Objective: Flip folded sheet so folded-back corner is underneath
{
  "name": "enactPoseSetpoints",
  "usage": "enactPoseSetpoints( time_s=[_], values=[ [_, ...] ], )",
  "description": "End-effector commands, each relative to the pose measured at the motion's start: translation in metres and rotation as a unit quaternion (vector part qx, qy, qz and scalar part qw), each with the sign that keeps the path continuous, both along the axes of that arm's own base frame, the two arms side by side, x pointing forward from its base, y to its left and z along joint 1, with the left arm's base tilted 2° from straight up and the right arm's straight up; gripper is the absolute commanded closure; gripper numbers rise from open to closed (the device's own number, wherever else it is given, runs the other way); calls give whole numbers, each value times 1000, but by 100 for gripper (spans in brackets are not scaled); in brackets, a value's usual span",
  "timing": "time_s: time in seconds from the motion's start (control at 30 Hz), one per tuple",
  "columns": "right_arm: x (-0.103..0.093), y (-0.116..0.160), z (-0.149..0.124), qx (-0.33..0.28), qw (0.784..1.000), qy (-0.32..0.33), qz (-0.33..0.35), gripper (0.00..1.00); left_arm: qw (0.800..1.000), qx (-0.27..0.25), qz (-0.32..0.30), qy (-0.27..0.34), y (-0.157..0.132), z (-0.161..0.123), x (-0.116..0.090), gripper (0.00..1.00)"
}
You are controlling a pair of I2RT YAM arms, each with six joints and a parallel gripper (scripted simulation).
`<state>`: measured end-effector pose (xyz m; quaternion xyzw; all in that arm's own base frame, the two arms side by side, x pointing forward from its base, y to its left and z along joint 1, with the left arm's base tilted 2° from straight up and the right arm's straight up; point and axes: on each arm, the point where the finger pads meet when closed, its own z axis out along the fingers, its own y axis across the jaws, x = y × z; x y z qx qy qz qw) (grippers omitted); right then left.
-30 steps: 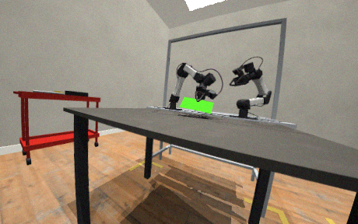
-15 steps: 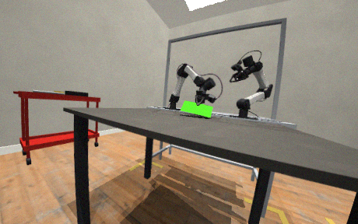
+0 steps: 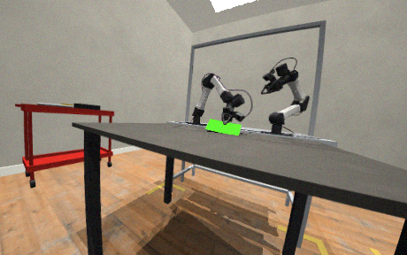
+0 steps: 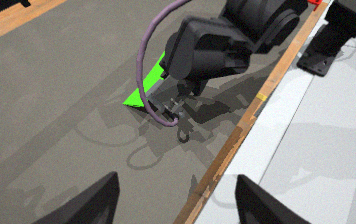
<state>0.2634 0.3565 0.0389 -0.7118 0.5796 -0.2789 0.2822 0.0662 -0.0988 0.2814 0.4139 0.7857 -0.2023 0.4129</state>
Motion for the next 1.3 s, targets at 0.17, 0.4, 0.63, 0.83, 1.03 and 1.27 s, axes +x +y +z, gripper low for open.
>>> enactPoseSetpoints(
  time_s=[0.17, 0.4, 0.63, 0.83, 1.03, 1.27],
  values=[
    [-15, -6, -22, -5, 1000, -1, -3, 99, 1000, -1, -2, -3, 0, 4, -2, 35],
    [-23, -8, -31, -7, 1000, -1, -2, 99, 1000, -1, -2, -3, 0, 4, -2, 35],
    [-30, -10, -38, -9, 1000, 0, -1, 99, 1000, -1, -2, -3, 0, 4, -2, 35],
    [-32, -11, -41, -10, 1000, 0, -1, 99, 1000, -1, -2, -3, 0, 4, -2, 35],
    [-36, -13, -45, -14, 1000, 2, 1, 99, 1000, -1, -2, -3, 0, 4, -2, 35],
    [-37, -14, -46, -17, 1000, 3, 2, 99, 1000, -1, -2, -3, 0, 4, -2, 35]
  ],
)
